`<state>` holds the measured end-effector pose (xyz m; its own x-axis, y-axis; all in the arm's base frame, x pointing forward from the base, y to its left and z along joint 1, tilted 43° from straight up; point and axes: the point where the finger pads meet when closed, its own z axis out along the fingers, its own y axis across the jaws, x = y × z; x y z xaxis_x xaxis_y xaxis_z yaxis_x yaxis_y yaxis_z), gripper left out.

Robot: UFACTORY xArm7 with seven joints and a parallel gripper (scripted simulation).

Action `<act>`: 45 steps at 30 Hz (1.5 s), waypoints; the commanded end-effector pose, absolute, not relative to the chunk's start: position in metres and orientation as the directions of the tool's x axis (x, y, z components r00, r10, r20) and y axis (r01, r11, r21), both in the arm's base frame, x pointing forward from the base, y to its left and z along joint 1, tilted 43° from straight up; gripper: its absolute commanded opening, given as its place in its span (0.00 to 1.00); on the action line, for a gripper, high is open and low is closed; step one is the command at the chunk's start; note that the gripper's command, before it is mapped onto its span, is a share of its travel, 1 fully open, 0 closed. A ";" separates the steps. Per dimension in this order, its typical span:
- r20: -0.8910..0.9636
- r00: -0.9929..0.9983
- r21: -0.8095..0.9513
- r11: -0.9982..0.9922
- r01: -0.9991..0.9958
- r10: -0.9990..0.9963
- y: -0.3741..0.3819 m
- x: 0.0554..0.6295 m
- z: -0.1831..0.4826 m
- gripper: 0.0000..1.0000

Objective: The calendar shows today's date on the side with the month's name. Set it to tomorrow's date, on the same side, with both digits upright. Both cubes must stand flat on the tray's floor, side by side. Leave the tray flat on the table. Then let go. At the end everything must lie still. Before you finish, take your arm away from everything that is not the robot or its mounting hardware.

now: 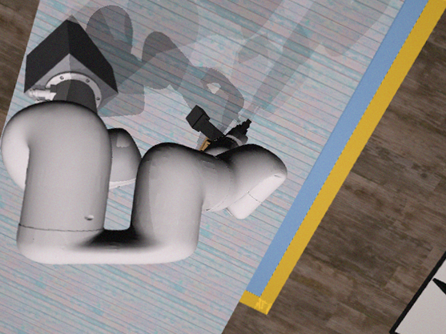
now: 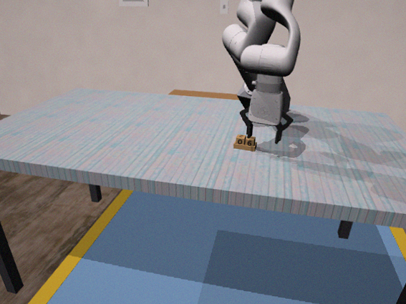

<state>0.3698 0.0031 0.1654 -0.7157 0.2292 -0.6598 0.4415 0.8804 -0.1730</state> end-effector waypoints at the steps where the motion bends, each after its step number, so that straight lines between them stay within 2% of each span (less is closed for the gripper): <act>1: -0.662 -0.708 -0.163 0.875 0.457 0.246 0.002 0.378 0.172 1.00; 5: -0.666 -0.697 -0.147 0.868 0.474 0.268 0.002 0.379 0.172 1.00; 11: -0.682 -0.566 0.014 0.781 0.624 0.464 0.002 0.383 0.175 1.00; 20: -0.682 -0.566 0.014 0.781 0.624 0.464 -0.001 0.400 0.188 1.00; 45: -0.682 -0.566 0.014 0.781 0.624 0.464 -0.016 0.419 0.163 1.00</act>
